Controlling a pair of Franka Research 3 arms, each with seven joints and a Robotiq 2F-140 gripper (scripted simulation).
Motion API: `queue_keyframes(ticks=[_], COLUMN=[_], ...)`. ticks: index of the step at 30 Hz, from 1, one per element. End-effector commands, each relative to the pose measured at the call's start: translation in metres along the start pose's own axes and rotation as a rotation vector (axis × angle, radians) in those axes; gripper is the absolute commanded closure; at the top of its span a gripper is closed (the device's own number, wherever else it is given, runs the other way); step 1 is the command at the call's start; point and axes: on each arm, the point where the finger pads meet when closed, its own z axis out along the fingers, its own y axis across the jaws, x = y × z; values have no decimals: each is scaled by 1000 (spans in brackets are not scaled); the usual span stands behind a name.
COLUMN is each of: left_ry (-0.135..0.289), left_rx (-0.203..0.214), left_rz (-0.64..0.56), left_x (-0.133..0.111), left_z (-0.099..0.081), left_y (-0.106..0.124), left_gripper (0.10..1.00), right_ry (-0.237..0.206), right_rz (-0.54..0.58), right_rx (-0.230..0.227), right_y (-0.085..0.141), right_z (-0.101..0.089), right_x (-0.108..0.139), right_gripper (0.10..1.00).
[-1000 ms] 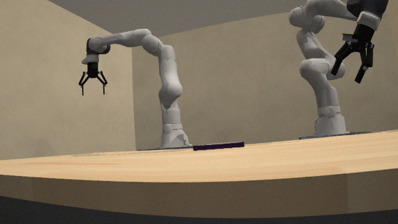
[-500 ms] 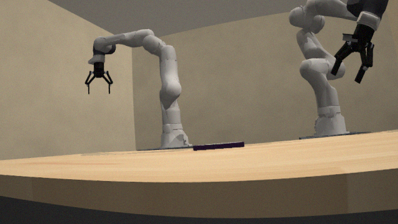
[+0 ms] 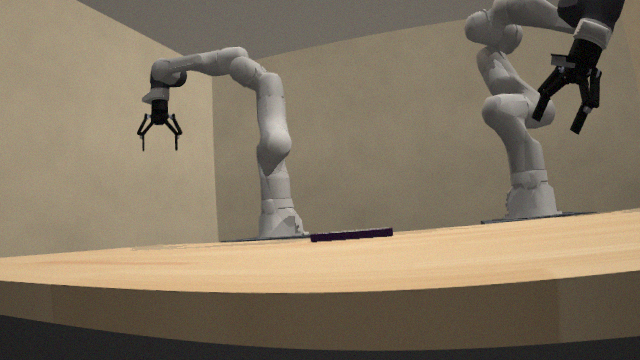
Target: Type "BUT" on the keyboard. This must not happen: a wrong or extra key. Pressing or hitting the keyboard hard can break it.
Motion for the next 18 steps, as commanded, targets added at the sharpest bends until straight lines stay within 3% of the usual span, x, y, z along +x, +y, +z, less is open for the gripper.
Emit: queue_keyframes(ticks=[1, 4, 5, 18], left_ry=[0, 0, 0, -13], left_rx=[0, 0, 0, -2], left_rz=[0, 0, 0, -17], left_x=[0, 0, 0, 1], left_z=[0, 0, 0, 0], left_y=[0, 0, 0, -3], left_gripper=[98, 98, 999, 999], right_ry=[-3, -3, -3, -3], right_rz=[-16, -16, -16, -16], right_rx=[1, 1, 1, 1], right_y=[1, 1, 1, 1], right_z=[-1, -1, -1, -1], right_x=[0, 0, 0, 0], right_gripper=[98, 98, 98, 98])
